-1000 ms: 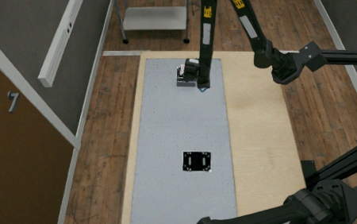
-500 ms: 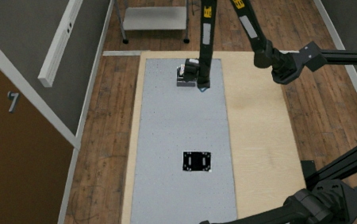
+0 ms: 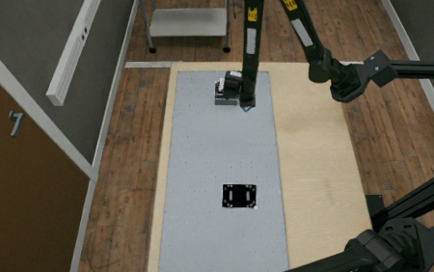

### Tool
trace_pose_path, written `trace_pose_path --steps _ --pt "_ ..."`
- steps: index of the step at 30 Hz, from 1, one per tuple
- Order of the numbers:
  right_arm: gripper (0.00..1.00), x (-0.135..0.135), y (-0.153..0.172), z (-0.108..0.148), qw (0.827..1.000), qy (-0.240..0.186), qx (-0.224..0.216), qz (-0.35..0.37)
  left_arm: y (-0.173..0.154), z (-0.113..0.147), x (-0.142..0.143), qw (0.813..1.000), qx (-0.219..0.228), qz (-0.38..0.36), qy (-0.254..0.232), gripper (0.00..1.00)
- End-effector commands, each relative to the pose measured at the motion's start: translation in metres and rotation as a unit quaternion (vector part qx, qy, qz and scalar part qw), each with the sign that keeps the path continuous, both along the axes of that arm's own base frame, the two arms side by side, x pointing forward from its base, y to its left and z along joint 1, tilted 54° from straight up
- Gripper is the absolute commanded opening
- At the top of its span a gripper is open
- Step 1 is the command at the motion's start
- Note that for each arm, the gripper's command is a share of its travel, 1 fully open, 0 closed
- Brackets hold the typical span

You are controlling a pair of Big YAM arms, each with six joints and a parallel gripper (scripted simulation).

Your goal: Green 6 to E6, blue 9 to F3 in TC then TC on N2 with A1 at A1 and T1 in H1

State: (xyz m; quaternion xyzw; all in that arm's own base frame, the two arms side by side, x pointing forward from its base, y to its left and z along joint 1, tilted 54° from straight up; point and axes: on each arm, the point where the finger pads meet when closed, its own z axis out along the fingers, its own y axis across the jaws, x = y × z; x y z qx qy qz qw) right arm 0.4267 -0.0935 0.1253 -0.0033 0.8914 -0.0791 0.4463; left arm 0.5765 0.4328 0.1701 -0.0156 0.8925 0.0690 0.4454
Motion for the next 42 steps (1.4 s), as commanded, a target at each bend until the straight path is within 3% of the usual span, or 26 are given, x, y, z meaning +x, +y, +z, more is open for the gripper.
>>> trace_pose_path --steps 1,4,7,8,9,14,25,42 --pt "0.24 0.000 0.000 0.003 1.000 -0.004 0.002 -0.002 0.010 0.005 0.004 1.000 0.007 -0.003 -0.002 0.00" --pt "0.24 0.000 0.000 0.003 1.000 -0.004 0.002 -0.002 -0.003 0.036 0.013 0.999 0.026 -0.011 -0.023 0.00" --pt "0.24 0.000 0.000 0.003 1.000 -0.004 0.002 -0.002 -0.005 0.032 0.012 0.999 0.023 -0.010 -0.022 0.00" --pt "0.24 0.000 0.000 0.003 1.000 -0.004 0.002 -0.002 0.013 0.013 -0.005 1.000 0.011 0.008 -0.008 0.00" --pt "0.24 0.000 0.000 0.003 1.000 -0.004 0.002 -0.002 0.011 0.011 -0.007 1.000 0.011 0.008 -0.008 0.00" --pt "0.24 0.000 0.000 0.003 1.000 -0.004 0.002 -0.002 -0.008 0.021 0.004 1.000 0.016 -0.005 -0.016 0.00" --pt "0.24 0.000 0.000 0.003 1.000 -0.004 0.002 -0.002 -0.006 0.008 -0.002 1.000 0.007 0.002 -0.009 0.00" --pt "0.24 0.000 0.000 0.003 1.000 -0.004 0.002 -0.002 -0.012 0.010 0.000 1.000 0.009 -0.001 -0.011 0.00"
